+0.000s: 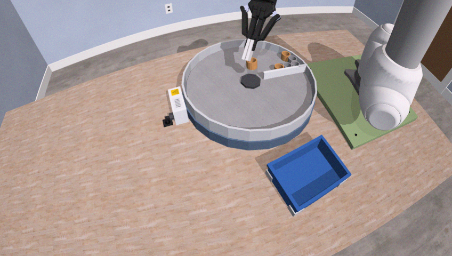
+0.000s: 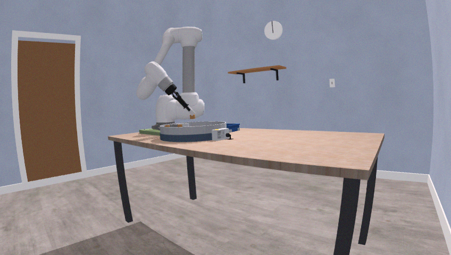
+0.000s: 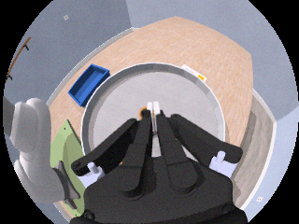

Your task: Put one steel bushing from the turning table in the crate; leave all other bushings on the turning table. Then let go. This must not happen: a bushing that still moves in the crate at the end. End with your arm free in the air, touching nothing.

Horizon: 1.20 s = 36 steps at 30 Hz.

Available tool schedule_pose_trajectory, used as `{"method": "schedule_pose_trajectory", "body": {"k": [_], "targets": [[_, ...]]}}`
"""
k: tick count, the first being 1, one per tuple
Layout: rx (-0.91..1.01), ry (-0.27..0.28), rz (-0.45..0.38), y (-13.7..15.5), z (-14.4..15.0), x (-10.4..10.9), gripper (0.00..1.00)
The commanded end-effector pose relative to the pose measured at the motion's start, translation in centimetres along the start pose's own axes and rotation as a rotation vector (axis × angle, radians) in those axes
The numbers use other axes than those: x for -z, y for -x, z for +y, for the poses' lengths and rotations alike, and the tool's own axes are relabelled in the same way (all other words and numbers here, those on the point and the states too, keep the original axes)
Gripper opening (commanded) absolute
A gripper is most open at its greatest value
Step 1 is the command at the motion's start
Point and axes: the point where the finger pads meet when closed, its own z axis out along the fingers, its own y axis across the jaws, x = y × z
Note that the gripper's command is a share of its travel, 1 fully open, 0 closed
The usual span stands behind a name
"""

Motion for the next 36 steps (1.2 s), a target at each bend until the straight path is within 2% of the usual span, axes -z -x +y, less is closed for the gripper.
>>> {"method": "schedule_pose_trajectory", "body": {"k": [1,15,22,36], "targets": [[0.000,0.000,0.000,0.0,0.0,0.0,0.00],[0.000,0.000,0.000,0.0,0.0,0.0,0.00],[0.000,0.000,0.000,1.6,0.0,-1.9,0.00],[0.000,0.000,0.000,1.6,0.0,-1.9,0.00]]}}
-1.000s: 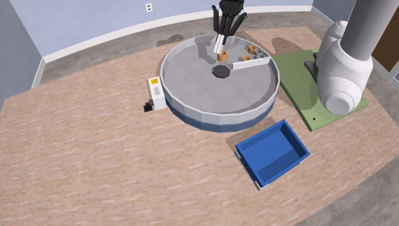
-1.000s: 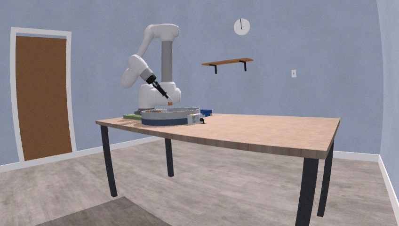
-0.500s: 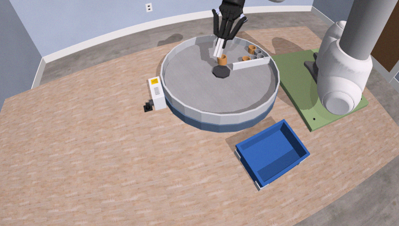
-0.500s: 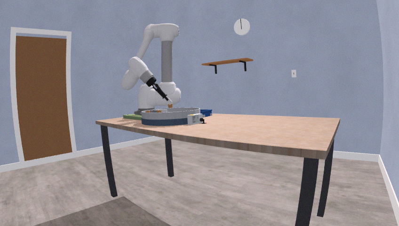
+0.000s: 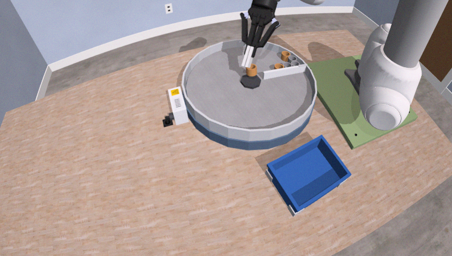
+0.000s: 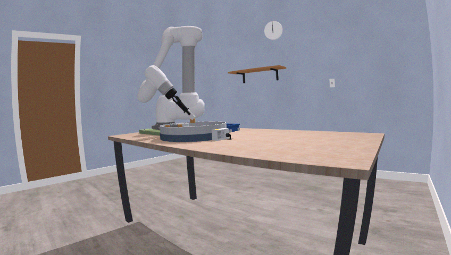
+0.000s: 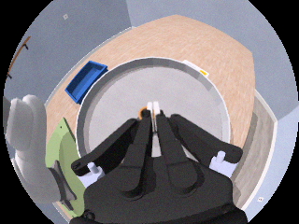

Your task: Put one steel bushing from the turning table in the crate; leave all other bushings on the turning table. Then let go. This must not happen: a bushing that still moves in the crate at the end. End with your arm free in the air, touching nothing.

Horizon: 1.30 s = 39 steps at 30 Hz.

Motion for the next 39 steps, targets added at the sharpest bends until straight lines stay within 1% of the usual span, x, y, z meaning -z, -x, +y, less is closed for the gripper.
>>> {"method": "schedule_pose_trajectory", "body": {"k": [1,26,39], "targets": [[0.000,0.000,0.000,0.0,0.0,0.0,0.00],[0.000,0.000,0.000,0.0,0.0,0.0,0.00],[0.000,0.000,0.000,1.2,0.0,-1.4,0.00]]}}
